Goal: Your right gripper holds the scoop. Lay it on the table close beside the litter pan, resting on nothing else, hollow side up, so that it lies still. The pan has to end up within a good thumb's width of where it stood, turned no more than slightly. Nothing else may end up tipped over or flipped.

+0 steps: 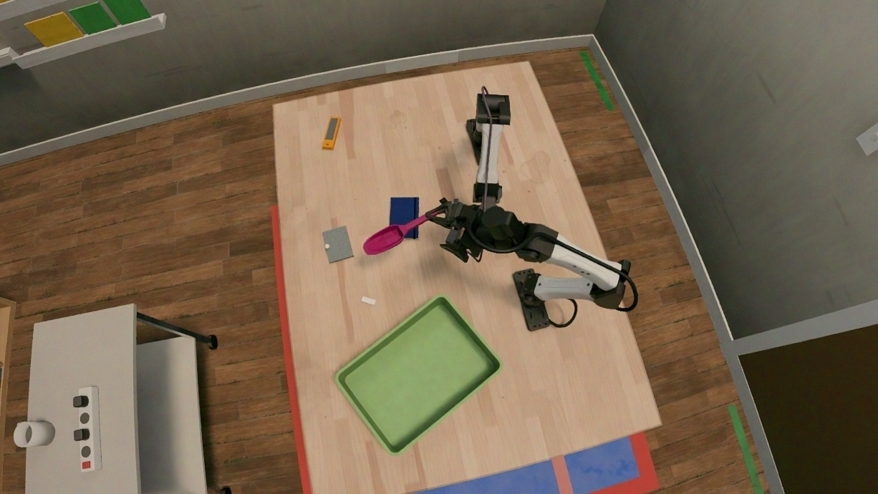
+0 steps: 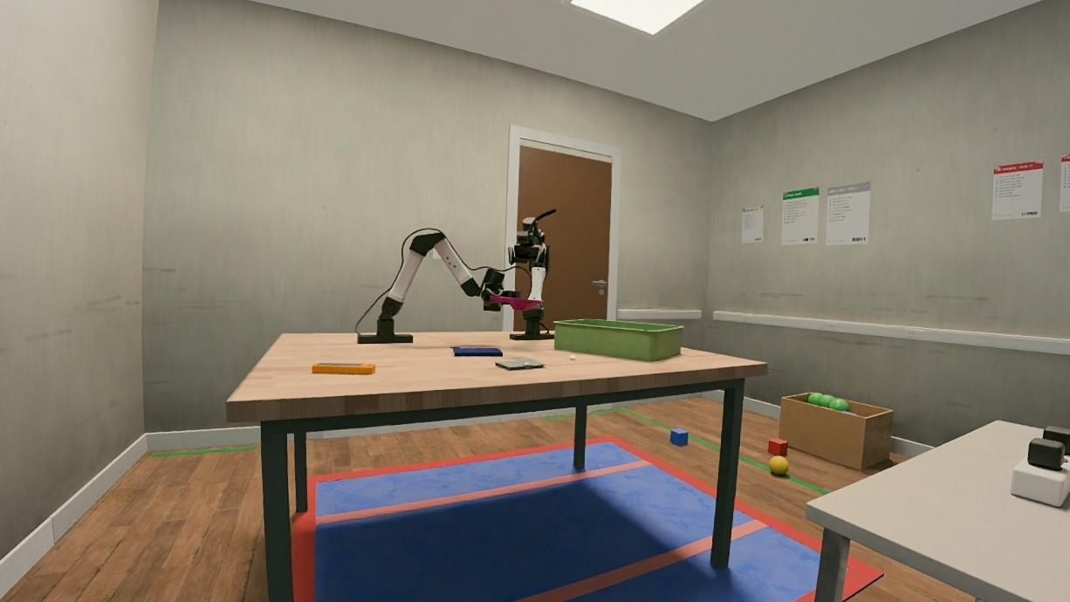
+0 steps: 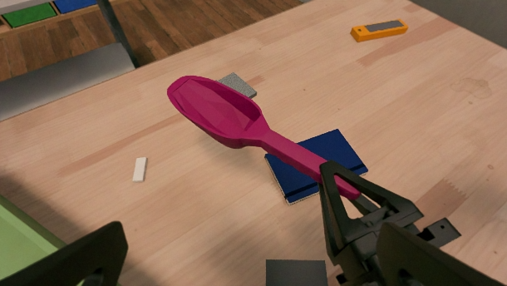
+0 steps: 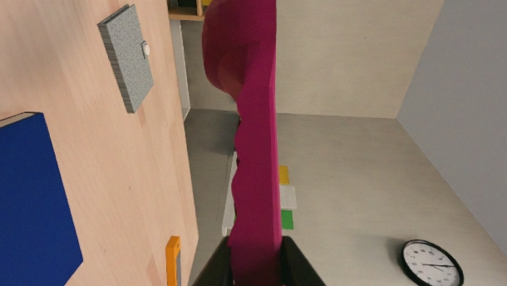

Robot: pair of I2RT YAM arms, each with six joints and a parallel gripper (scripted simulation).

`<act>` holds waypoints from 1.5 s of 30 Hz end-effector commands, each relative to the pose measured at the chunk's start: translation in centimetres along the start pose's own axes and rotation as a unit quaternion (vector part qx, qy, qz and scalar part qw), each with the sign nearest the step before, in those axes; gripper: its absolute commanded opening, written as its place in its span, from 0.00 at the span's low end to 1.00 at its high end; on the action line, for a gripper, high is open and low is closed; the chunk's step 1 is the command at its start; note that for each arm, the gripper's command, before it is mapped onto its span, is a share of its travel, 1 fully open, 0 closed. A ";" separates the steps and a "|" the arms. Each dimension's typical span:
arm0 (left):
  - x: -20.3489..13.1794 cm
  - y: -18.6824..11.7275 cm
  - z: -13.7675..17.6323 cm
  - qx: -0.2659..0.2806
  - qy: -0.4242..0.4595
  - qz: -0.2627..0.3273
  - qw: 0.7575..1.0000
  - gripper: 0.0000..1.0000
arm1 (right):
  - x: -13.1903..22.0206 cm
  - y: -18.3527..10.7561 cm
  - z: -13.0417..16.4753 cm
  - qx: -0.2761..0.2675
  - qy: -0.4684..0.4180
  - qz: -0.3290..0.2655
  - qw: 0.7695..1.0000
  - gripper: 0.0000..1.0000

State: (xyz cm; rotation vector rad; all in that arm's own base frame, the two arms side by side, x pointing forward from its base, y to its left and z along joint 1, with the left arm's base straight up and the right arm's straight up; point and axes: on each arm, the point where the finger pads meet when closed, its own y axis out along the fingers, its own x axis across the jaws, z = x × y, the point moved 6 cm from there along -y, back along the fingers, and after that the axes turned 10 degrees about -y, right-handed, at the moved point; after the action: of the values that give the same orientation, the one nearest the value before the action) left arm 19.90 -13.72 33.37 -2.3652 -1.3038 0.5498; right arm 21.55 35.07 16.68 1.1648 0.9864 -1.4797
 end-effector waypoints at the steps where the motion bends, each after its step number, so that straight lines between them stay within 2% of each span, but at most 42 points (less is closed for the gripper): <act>1: 0.0 -0.1 -0.1 -0.009 0.002 0.006 1.000 1.00 | -0.6 -0.1 0.3 0.001 0.021 0.010 1.000 0.11; 10: 0.0 -0.3 -0.4 -0.015 0.000 0.004 1.000 1.00 | -0.6 -0.1 0.3 0.001 0.021 0.010 1.000 0.11; 14: 0.5 0.0 -0.1 -0.004 -0.027 -0.028 0.999 0.55 | -0.6 -0.1 0.3 0.001 0.021 0.010 1.000 0.11; 15: 0.5 0.0 -0.3 -0.004 -0.040 -0.041 0.998 0.51 | -0.6 -0.1 0.3 0.001 0.021 0.010 1.000 0.11; 17: 0.5 0.5 -0.4 0.005 -0.076 -0.075 0.994 0.51 | -0.6 -0.1 0.3 0.001 0.021 0.010 1.000 0.11; 19: 0.5 0.5 -0.4 0.005 -0.076 -0.075 0.994 0.51 | -0.6 -0.1 0.3 0.001 0.021 0.010 1.000 0.11; 24: -1.1 3.0 -0.2 0.058 -0.147 -0.136 0.978 0.51 | -0.6 -0.1 0.3 0.001 0.021 0.010 1.000 0.11; 34: -4.1 8.3 -0.6 0.155 -0.247 -0.238 0.927 0.51 | -0.6 -0.1 0.3 0.001 0.021 0.010 1.000 0.11; 36: -4.1 8.3 -0.6 0.155 -0.247 -0.238 0.927 0.51 | -0.6 -0.1 0.3 0.001 0.021 0.010 1.000 0.11; 45: -5.7 12.4 -1.5 0.209 -0.310 -0.298 0.879 0.51 | -0.6 -0.1 0.3 0.001 0.021 0.010 1.000 0.11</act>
State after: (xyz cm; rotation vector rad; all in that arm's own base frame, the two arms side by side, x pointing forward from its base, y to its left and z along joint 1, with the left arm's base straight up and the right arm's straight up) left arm 26.51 -24.79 30.10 -1.5512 -1.7961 1.2188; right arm 21.54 35.03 17.14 1.1778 0.9896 -1.4674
